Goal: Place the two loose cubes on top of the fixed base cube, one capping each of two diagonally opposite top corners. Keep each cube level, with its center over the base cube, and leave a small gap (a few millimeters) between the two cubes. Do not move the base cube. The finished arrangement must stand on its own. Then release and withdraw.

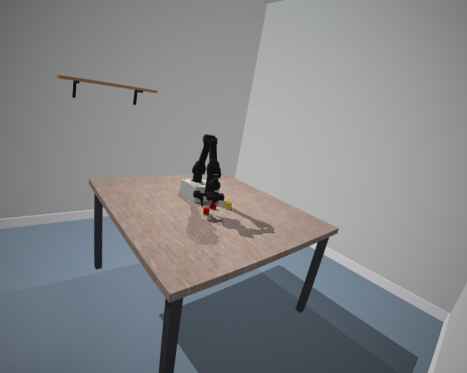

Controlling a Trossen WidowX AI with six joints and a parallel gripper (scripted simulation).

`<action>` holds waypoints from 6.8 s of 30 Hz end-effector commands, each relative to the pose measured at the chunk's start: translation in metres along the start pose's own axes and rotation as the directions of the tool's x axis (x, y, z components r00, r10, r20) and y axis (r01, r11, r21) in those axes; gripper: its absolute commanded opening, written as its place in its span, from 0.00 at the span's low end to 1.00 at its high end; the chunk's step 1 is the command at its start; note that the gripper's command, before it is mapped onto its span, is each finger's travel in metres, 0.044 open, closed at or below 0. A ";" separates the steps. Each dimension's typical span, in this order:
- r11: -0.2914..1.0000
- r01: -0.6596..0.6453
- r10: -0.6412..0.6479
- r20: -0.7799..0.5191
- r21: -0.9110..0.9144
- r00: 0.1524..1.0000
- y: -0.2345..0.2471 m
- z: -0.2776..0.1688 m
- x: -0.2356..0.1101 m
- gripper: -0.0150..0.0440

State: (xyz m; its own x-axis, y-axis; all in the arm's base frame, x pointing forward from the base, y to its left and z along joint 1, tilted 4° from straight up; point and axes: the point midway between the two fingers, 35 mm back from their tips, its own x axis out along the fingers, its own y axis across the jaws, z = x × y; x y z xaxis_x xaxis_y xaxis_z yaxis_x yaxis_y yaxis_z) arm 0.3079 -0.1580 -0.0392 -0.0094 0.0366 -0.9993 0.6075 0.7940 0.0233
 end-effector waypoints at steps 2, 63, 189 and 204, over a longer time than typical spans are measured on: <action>1.000 -0.003 0.003 0.000 0.004 1.000 0.001 0.000 0.008 0.70; 1.000 -0.004 0.004 0.001 -0.030 1.000 0.011 -0.003 -0.088 0.43; 0.801 -0.022 0.019 -0.011 -0.598 1.000 0.178 -0.113 -0.048 0.60; 0.973 -0.017 0.015 -0.009 -0.228 1.000 0.139 -0.101 -0.066 0.70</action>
State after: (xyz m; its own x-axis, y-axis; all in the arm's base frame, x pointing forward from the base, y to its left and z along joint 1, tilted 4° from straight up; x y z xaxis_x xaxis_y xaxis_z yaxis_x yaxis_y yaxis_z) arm 0.3193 0.0311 0.0268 -0.0107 0.0560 -0.9984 0.2304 0.9717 0.0520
